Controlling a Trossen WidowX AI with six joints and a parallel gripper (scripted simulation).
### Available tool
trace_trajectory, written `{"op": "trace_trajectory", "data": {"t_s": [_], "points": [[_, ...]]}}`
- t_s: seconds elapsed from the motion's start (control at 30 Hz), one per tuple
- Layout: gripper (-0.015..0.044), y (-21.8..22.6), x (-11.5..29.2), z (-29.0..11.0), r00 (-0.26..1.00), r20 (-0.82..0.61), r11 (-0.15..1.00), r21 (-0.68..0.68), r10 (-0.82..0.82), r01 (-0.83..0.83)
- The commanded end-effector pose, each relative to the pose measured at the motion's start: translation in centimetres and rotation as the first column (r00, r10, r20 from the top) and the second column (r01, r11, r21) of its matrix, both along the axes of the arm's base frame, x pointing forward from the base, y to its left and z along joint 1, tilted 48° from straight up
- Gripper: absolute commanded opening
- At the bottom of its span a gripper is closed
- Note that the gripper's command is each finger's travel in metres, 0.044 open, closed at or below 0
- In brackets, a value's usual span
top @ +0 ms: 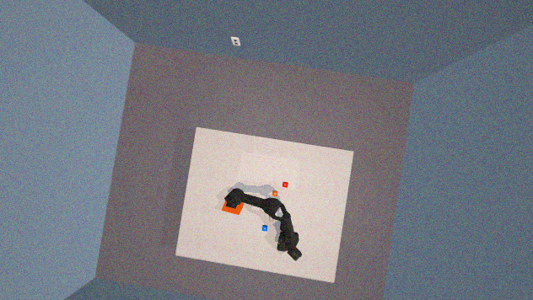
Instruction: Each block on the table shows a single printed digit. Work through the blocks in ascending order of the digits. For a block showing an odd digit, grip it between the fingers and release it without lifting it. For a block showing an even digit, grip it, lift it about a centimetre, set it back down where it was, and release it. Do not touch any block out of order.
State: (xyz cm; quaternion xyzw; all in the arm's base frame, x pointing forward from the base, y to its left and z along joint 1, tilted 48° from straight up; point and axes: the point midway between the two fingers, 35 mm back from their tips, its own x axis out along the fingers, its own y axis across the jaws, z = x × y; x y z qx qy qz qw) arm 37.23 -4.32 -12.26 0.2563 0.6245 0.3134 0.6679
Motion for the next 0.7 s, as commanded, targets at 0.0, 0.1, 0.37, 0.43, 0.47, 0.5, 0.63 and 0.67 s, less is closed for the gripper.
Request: {"op": "trace_trajectory", "data": {"t_s": [0.0, 0.1, 0.37, 0.43, 0.47, 0.5, 0.63, 0.67], "points": [[0.012, 0.0, 0.06, 0.02, 1.0, 0.001, 1.0, 0.004, -0.006, 0.006], [0.012, 0.0, 0.06, 0.02, 1.0, 0.001, 1.0, 0.004, -0.006, 0.006], [0.012, 0.0, 0.06, 0.02, 1.0, 0.001, 1.0, 0.004, -0.006, 0.006], [0.012, 0.0, 0.06, 0.02, 1.0, 0.001, 1.0, 0.004, -0.006, 0.006], [0.0146, 0.0, 0.06, 0.02, 1.0, 0.001, 1.0, 0.004, -0.006, 0.006], [0.0172, 0.0, 0.06, 0.02, 1.0, 0.001, 1.0, 0.004, -0.006, 0.006], [0.0278, 0.0, 0.06, 0.02, 1.0, 0.001, 1.0, 0.004, -0.006, 0.006], [0.0304, 0.0, 0.06, 0.02, 1.0, 0.001, 1.0, 0.004, -0.006, 0.006]]}}
